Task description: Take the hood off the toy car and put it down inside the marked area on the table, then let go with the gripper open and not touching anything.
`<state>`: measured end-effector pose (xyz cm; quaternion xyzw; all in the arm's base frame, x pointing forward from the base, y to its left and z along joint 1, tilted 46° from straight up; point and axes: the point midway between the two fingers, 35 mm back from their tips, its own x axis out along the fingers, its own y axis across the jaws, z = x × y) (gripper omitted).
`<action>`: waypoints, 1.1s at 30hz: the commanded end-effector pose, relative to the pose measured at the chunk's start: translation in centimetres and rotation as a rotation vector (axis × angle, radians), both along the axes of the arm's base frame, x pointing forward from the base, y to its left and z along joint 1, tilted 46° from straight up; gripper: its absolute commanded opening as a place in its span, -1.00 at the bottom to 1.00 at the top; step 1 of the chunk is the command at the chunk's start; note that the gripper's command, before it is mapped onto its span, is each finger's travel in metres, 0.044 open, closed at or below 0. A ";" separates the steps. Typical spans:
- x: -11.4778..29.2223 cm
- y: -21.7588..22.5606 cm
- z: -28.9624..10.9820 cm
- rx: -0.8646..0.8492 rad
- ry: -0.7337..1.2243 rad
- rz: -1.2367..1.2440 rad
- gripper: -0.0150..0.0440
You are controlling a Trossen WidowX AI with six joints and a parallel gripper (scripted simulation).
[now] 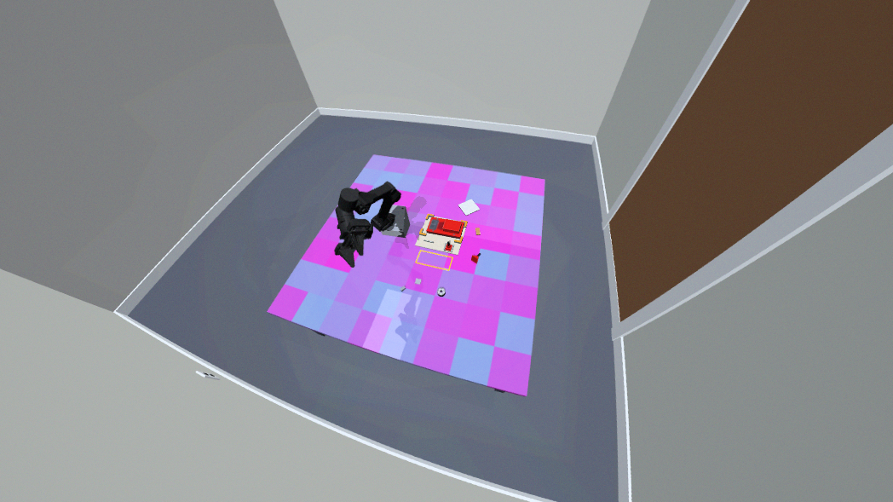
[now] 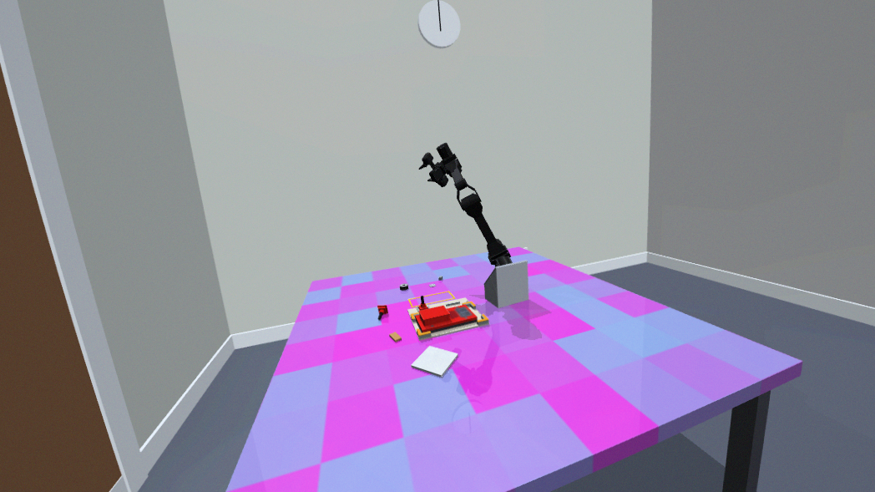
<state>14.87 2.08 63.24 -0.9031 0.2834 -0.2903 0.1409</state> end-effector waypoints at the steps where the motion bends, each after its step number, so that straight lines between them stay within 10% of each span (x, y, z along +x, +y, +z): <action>1: -2.8 -3.7 0.7 0.191 -0.184 0.126 1.00; 16: -2.2 -18.5 -3.4 0.961 -0.608 0.474 1.00; 33: 13.3 -26.1 -18.6 1.890 -0.793 0.364 1.00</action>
